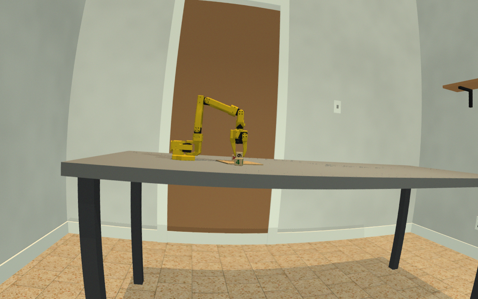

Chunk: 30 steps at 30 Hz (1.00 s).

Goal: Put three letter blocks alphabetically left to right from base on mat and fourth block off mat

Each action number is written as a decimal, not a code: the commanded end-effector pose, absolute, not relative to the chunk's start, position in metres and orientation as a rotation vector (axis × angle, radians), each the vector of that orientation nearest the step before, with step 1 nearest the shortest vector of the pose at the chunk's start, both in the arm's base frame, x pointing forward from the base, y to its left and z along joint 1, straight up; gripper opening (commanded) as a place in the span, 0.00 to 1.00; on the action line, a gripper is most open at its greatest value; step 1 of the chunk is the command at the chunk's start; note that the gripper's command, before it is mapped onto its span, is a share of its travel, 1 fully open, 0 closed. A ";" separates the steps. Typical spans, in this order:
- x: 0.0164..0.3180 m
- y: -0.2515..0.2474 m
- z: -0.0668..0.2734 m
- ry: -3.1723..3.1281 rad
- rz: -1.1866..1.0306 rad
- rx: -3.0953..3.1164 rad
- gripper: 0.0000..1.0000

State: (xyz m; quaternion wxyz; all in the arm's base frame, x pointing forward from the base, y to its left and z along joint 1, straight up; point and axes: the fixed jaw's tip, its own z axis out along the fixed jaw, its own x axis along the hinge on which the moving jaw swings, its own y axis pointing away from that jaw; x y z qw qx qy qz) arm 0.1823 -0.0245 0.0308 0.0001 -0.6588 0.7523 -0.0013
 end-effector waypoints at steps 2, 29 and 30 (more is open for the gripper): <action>0.190 -0.025 0.037 2.332 -0.069 -2.045 0.00; 0.190 -0.025 0.029 2.331 -0.069 -2.046 0.00; 0.190 -0.025 0.029 2.331 -0.069 -2.046 0.00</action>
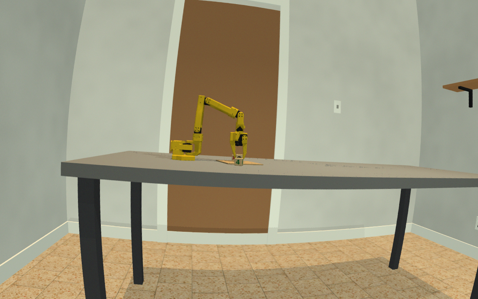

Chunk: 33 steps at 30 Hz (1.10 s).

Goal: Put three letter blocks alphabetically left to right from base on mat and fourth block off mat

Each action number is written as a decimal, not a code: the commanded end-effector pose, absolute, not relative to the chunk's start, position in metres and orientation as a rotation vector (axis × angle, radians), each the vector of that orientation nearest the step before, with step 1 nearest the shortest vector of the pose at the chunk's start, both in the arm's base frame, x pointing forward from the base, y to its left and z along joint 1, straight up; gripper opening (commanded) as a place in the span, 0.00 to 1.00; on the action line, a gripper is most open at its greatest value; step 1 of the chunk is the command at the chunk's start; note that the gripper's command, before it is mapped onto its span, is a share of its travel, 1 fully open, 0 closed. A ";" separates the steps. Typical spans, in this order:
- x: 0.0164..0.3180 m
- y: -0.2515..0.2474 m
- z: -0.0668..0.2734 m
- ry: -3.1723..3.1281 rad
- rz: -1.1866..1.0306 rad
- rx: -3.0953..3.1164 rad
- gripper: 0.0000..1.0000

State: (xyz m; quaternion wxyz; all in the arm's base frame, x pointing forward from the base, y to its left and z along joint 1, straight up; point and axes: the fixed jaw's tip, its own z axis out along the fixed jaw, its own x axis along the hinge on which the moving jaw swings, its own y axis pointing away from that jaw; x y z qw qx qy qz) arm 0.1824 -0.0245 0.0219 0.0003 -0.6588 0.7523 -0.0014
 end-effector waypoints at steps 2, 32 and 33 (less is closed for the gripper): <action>0.190 -0.025 0.028 2.331 -0.069 -2.046 0.00; 0.190 -0.025 0.027 2.331 -0.069 -2.046 0.15; 0.190 -0.025 0.027 2.331 -0.069 -2.046 0.16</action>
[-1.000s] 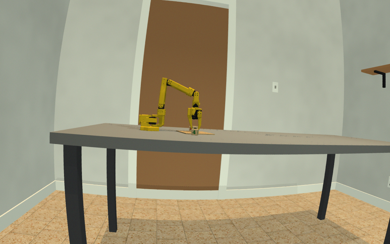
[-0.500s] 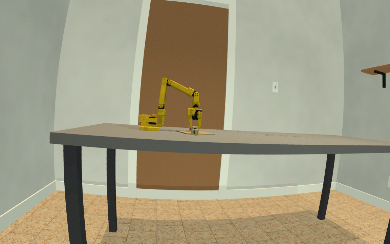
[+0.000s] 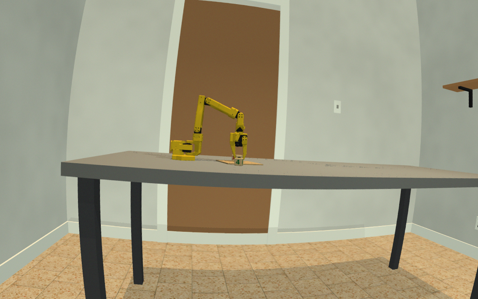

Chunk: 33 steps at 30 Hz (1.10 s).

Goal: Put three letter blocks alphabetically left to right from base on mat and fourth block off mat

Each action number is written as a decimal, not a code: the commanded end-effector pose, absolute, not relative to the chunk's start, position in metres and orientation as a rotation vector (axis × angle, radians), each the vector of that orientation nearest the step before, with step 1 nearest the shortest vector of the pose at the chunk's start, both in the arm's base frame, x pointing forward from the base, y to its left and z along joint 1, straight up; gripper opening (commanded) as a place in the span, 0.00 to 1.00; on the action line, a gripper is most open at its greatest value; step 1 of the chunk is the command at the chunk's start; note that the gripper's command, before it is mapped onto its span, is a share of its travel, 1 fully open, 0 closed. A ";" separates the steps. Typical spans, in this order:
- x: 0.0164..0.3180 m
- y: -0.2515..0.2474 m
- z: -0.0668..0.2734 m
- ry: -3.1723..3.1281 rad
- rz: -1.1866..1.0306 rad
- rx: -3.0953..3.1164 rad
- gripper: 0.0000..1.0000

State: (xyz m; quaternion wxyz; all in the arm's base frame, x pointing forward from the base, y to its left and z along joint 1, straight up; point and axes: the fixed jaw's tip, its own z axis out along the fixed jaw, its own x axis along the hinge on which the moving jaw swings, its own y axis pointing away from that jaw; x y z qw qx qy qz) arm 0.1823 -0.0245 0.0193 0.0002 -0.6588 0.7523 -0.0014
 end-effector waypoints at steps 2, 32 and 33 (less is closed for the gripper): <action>0.190 -0.025 0.027 2.331 -0.069 -2.046 0.17; 0.190 -0.025 0.029 2.331 -0.069 -2.046 0.33; 0.191 -0.025 0.031 2.331 -0.069 -2.046 0.33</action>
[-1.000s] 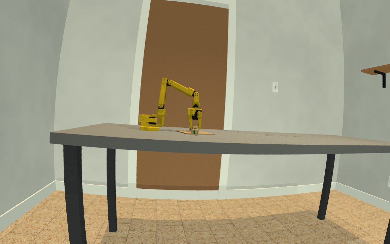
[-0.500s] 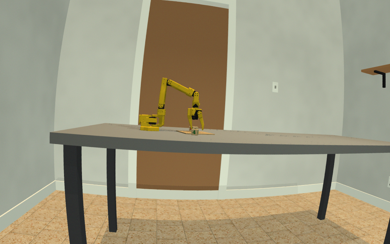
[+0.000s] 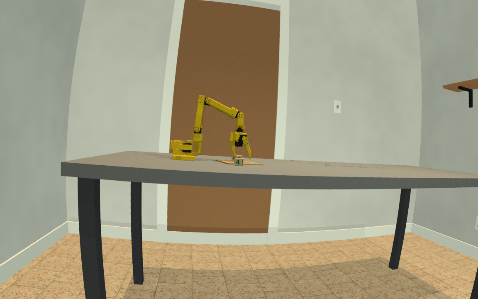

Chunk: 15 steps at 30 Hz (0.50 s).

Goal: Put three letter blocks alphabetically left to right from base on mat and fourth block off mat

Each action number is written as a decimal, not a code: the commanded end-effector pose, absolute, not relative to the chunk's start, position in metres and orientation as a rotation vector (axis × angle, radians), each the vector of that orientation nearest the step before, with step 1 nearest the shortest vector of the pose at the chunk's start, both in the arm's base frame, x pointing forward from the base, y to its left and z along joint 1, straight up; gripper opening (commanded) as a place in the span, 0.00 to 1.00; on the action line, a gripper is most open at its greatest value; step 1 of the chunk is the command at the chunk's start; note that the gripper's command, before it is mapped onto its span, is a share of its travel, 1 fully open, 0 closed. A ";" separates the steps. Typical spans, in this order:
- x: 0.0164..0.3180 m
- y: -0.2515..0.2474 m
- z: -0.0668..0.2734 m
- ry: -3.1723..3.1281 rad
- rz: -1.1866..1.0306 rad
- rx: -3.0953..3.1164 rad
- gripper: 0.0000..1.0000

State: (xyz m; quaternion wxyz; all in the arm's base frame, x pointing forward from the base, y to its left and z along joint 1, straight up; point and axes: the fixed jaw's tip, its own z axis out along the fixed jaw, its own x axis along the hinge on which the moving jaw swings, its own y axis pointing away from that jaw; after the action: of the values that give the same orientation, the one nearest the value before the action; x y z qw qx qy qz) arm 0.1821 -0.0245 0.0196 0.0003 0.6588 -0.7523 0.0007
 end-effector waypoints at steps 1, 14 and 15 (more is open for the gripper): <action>0.191 -0.025 0.032 -2.390 0.071 2.097 0.33; 0.191 -0.025 0.068 -2.390 0.071 2.097 0.33; 0.190 -0.025 0.072 -2.390 0.071 2.097 0.33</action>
State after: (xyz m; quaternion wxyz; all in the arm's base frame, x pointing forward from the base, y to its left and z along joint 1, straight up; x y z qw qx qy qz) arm 0.1841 -0.0247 0.0520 0.0011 0.6588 -0.7523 -0.0003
